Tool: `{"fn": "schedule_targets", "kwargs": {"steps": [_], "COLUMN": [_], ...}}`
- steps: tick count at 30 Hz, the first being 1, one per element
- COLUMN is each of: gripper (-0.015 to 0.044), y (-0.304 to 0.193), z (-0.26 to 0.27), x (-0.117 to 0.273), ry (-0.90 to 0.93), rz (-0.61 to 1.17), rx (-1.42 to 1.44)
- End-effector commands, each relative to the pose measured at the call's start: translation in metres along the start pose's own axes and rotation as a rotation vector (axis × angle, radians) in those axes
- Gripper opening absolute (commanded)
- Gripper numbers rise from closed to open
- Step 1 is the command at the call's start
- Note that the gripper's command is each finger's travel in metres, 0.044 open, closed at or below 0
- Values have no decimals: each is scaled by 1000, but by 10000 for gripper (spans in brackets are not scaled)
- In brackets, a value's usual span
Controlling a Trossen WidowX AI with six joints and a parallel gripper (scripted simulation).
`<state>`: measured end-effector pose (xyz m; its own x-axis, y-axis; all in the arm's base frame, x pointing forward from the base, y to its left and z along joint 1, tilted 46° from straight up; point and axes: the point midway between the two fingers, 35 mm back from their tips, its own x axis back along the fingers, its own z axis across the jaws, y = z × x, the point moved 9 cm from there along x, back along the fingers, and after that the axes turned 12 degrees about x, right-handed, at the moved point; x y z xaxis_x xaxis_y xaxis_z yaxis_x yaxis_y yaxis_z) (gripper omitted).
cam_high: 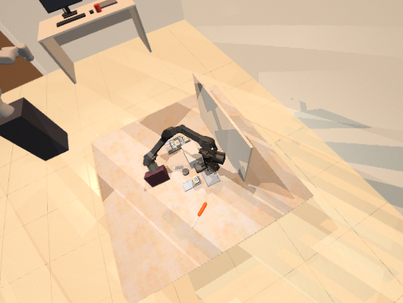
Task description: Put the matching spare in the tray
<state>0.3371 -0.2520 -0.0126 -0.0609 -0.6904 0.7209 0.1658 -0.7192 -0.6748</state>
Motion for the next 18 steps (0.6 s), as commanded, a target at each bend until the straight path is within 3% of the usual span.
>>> {"fn": "schedule_targets", "kwargs": {"steps": [1, 18], "gripper": [0, 0], "y": [0, 0], "z": [-1, 0], "x": [-5, -20], "ry": [2, 3], "rz": [8, 8], "rx": [-7, -7]}}
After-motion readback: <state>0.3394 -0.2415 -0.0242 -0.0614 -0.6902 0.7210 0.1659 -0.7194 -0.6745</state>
